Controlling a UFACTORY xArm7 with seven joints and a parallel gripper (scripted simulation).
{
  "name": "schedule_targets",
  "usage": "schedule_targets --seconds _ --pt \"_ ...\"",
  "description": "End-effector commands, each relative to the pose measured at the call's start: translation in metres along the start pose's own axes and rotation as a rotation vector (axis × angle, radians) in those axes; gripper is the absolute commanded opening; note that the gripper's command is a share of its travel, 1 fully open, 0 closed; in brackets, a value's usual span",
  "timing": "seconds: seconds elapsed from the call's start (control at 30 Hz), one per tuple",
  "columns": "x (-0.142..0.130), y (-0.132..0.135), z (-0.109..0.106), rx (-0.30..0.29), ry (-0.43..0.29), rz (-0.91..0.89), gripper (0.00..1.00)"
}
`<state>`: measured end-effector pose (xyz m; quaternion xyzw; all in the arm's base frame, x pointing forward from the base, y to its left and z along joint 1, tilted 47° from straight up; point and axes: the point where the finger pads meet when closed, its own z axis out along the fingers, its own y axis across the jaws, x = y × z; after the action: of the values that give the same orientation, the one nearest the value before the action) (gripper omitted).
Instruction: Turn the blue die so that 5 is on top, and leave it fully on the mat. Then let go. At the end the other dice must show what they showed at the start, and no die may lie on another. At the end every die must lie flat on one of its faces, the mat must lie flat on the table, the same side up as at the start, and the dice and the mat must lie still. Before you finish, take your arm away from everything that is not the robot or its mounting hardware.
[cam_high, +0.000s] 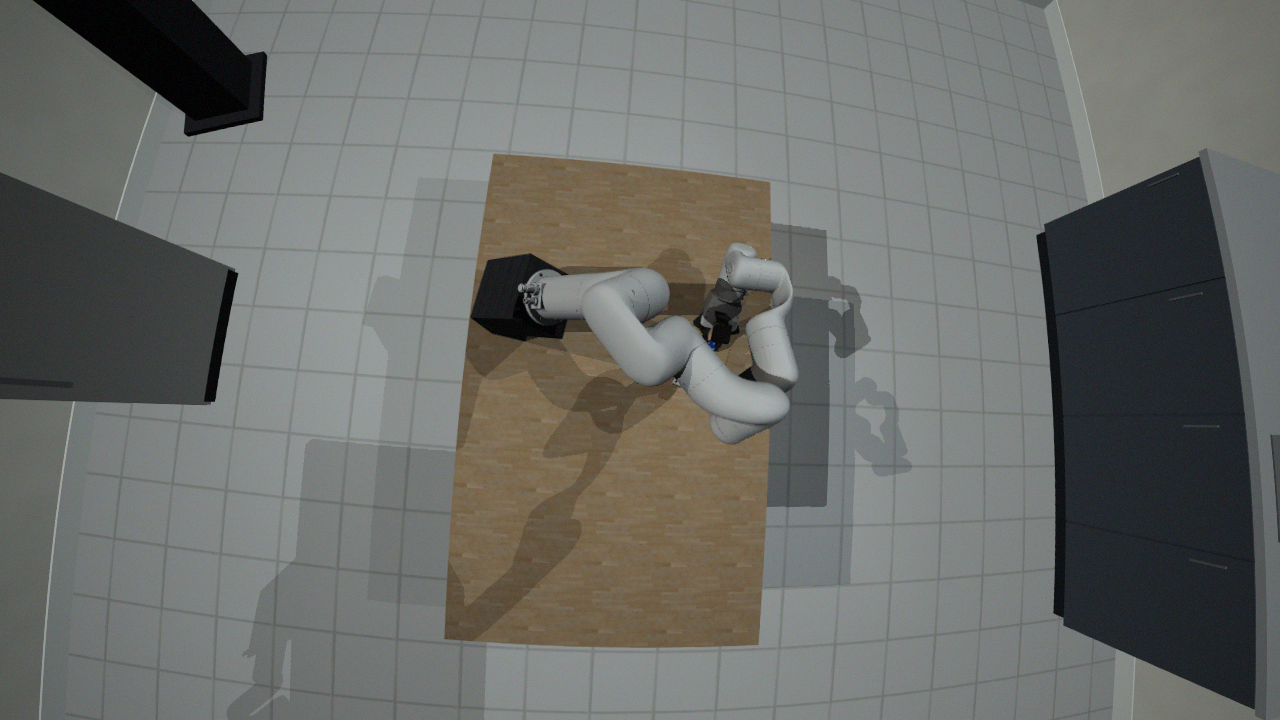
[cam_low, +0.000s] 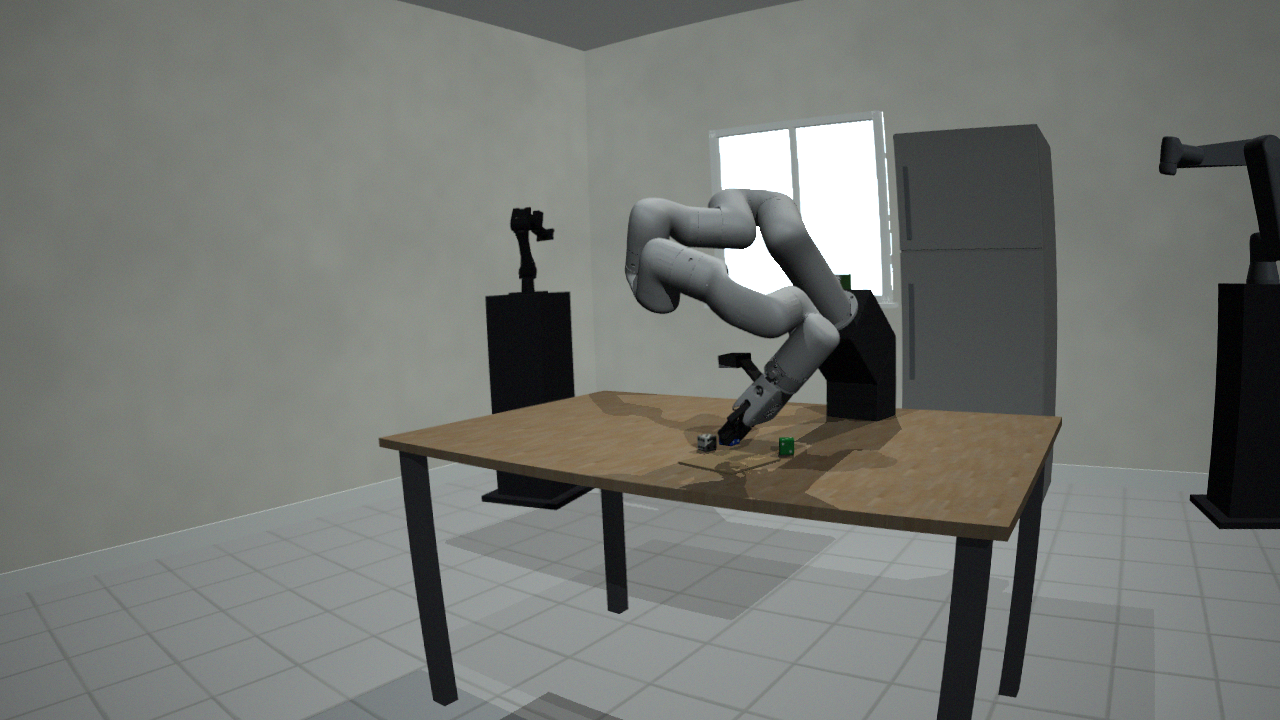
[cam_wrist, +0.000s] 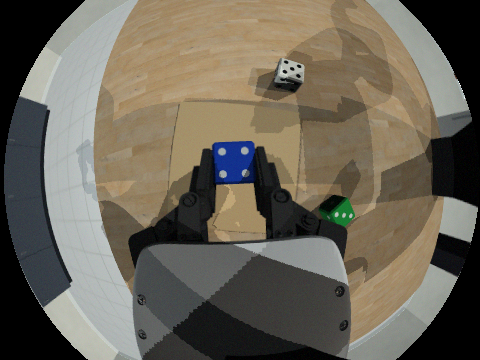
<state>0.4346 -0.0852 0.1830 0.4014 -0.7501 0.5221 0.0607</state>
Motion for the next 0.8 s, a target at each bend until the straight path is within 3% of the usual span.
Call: schedule_targets --seconds 0.0,0.33,0.77 --pt "0.012 0.0 -0.013 0.001 -0.003 0.001 0.27" --pt "0.026 0.0 -0.027 0.001 -0.003 0.001 0.27" --pt "0.027 0.0 -0.028 0.0 -0.004 0.001 0.27"
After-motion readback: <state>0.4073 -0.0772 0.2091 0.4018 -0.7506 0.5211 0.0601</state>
